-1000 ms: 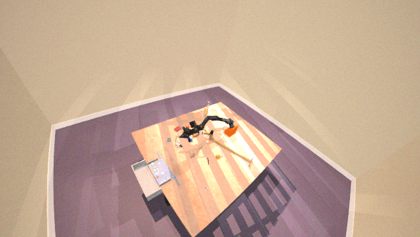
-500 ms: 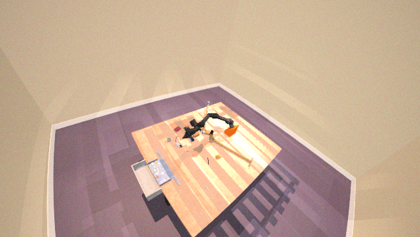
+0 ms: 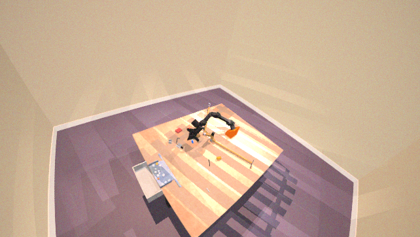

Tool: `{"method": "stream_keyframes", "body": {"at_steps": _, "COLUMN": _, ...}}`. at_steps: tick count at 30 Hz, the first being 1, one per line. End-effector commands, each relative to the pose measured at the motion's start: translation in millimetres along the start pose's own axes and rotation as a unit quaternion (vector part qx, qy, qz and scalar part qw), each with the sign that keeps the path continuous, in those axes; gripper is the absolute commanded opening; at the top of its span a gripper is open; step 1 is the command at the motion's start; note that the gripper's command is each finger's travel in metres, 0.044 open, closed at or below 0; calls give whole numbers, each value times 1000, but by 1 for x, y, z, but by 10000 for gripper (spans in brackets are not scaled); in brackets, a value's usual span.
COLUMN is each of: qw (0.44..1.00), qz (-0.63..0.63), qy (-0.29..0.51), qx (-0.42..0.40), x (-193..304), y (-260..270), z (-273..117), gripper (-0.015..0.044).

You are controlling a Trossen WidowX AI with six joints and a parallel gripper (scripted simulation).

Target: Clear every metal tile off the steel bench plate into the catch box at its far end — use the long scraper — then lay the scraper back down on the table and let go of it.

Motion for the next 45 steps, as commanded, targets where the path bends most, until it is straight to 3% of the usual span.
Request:
{"method": "stream_keyframes", "body": {"at_steps": 1, "qw": 1000, "qz": -3, "qy": 28, "qx": -11, "x": 9, "y": 4, "z": -9, "gripper": 0}}
{"method": "stream_keyframes", "body": {"at_steps": 45, "qw": 956, "qz": -68, "qy": 277, "qx": -62, "x": 104, "y": -7, "z": -138, "gripper": 0}}
Point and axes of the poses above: the point midway between the two fingers, 35 mm back from their tips, its own z axis out along the fingers, its own y axis across the jaws, x = y × z, the point moved 2 cm from there along -z, back along the fingers, and after that the axes turned 4 degrees about -z, right-handed, at the moved point
